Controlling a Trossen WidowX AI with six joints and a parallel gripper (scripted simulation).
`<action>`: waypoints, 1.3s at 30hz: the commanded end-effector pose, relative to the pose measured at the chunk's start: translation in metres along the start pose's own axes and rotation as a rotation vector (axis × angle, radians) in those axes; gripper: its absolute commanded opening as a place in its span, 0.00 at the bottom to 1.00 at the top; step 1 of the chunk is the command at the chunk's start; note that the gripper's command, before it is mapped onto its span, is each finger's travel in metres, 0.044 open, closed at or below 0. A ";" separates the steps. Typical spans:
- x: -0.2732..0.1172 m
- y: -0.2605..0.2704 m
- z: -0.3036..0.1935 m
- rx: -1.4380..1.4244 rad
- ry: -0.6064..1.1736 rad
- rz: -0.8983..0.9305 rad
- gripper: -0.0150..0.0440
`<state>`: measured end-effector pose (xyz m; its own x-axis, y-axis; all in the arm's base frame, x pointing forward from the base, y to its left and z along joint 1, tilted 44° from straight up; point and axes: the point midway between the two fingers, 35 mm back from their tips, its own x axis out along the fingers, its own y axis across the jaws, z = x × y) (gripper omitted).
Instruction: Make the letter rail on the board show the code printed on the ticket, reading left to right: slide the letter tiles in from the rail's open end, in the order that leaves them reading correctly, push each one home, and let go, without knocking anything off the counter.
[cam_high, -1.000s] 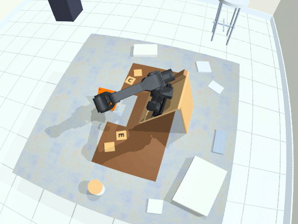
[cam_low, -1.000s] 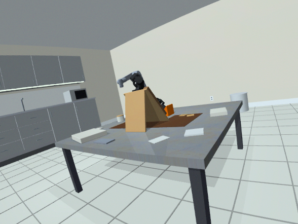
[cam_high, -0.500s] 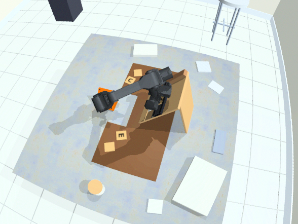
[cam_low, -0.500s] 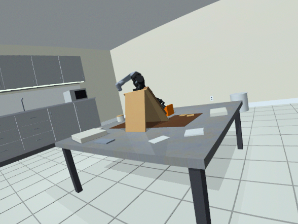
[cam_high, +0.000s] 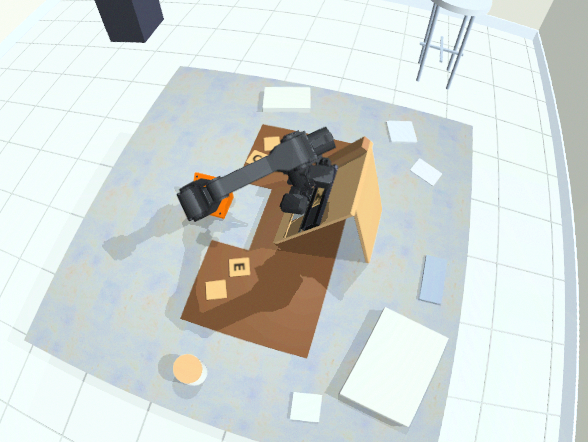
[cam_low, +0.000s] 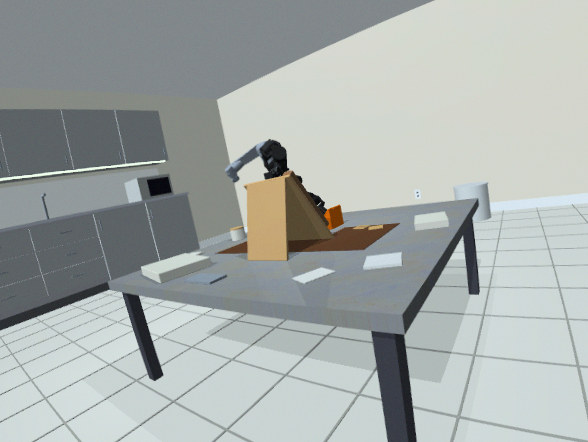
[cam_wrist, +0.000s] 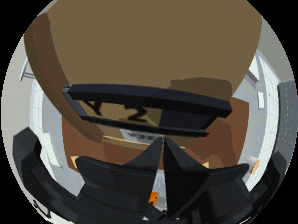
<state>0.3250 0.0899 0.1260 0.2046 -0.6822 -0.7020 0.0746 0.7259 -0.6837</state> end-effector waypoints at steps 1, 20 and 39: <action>-0.016 0.001 -0.003 -0.144 -0.053 0.016 0.39; -0.143 -0.013 -0.064 -1.481 -0.613 -0.144 1.00; -0.143 -0.013 -0.064 -1.481 -0.613 -0.144 1.00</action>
<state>0.2322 0.1727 0.2221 0.6435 -0.3337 -0.6889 -0.7654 -0.2906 -0.5741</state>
